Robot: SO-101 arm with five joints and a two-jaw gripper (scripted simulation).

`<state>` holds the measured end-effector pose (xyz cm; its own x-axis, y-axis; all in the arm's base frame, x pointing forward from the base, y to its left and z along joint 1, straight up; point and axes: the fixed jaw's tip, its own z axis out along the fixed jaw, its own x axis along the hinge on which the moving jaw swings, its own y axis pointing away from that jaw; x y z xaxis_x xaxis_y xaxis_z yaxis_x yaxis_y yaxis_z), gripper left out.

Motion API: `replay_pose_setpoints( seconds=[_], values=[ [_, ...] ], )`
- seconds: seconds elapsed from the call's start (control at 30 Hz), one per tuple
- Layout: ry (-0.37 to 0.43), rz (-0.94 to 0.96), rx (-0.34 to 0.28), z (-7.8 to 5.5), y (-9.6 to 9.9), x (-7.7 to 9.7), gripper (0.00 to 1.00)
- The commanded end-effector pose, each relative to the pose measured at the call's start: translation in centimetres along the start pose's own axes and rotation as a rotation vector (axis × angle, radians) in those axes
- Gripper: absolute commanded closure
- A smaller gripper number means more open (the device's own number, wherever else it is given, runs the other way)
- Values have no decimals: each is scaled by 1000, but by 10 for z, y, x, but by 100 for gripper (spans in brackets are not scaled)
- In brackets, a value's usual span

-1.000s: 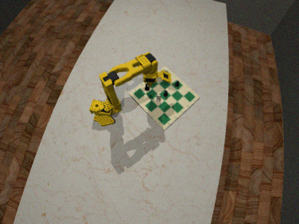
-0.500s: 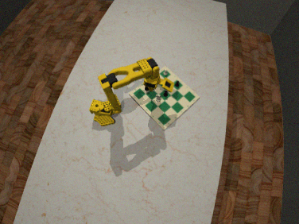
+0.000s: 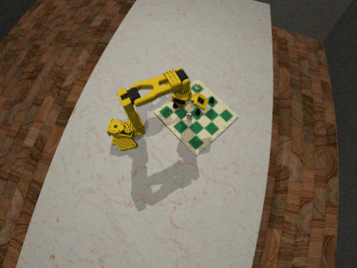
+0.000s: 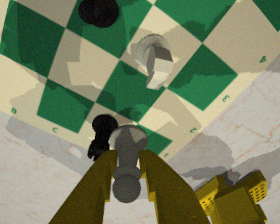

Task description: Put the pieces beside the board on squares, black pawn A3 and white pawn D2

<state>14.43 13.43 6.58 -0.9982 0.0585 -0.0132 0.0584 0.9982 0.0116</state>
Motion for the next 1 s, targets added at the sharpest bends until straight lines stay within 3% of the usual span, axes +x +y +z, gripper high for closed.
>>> replay_pose_setpoints(
  seconds=[0.0, 0.57, 0.97],
  values=[
    [-3, 16, -5, -3, 0, -1, 100],
    [-3, 16, -5, -4, 1, -1, 100],
    [-3, 16, -5, 4, 1, -1, 100]
  ],
)
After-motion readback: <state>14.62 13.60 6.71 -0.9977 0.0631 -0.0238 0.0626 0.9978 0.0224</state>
